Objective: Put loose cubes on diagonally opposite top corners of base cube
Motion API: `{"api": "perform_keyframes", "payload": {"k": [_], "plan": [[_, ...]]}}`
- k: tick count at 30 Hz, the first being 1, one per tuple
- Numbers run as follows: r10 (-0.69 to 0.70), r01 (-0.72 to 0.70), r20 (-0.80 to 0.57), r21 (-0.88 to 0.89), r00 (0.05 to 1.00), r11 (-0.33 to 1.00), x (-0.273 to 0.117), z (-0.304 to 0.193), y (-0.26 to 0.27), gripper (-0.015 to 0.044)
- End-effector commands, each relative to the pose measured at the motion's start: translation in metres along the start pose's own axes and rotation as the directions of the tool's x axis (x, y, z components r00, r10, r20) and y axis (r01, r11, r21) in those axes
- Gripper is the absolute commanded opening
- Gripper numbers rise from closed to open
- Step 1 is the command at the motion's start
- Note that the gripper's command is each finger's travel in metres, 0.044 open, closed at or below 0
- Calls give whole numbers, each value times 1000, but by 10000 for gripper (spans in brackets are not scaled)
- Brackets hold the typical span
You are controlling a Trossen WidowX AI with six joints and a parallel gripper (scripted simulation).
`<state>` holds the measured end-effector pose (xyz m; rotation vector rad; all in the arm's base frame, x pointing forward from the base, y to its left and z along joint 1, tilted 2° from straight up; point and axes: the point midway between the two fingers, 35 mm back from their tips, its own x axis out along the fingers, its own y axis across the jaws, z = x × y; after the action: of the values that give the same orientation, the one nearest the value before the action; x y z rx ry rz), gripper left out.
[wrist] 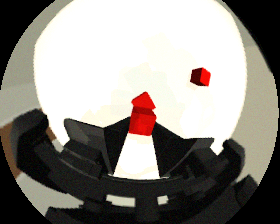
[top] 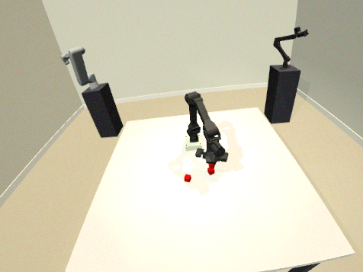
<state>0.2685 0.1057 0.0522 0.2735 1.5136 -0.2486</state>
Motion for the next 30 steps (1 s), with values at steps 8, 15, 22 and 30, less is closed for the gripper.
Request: {"api": "perform_keyframes", "payload": {"k": [8,15,22,30], "plan": [[-2,2,5,2,1000,1000,2,1,0,105],[-2,2,5,2,1000,1000,2,1,0,105],[-2,2,5,2,1000,1000,2,1,0,205],[0,0,0,0,1000,1000,-6,0,0,205]]}}
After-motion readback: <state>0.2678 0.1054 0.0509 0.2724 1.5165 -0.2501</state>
